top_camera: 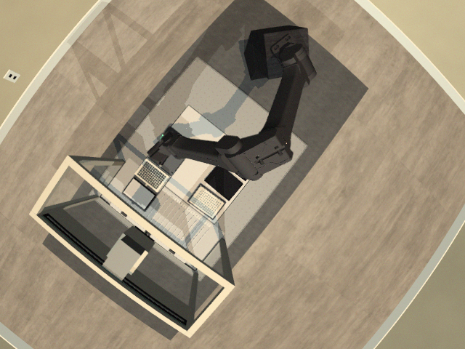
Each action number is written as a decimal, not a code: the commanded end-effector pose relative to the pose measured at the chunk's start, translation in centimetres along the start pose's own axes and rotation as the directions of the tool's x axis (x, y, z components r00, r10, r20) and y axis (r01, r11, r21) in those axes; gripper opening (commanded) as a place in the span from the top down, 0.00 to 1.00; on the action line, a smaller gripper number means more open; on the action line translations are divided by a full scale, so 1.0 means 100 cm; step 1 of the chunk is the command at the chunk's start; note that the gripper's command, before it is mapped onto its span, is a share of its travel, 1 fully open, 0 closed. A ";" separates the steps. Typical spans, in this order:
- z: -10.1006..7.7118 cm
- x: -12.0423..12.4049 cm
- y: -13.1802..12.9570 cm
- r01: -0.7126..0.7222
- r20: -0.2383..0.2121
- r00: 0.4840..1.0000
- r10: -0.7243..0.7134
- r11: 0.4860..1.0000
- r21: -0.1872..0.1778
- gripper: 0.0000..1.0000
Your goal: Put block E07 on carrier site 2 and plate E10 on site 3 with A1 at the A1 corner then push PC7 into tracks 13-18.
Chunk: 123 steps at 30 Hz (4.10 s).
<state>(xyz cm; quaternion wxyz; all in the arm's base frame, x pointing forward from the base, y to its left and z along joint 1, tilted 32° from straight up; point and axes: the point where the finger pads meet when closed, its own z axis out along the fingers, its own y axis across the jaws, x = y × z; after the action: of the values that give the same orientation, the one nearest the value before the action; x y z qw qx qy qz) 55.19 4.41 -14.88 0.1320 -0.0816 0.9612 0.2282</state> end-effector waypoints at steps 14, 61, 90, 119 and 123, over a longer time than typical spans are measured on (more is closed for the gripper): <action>-0.002 -0.061 0.005 0.044 0.074 0.996 -0.044 0.999 0.005 0.20; -0.003 -0.107 0.005 0.033 0.078 0.996 -0.033 0.999 0.006 0.20; -0.004 -0.133 0.004 0.026 0.080 0.996 -0.026 1.000 0.009 0.20; -0.021 -0.045 -0.006 -0.022 0.091 0.996 0.020 1.000 0.014 0.20; -0.021 -0.045 -0.006 -0.022 0.091 0.996 0.020 1.000 0.014 0.20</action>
<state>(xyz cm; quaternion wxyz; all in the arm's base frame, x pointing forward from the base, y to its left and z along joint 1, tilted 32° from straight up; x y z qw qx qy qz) 57.87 4.77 -14.56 0.1490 -0.0715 0.9590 0.2303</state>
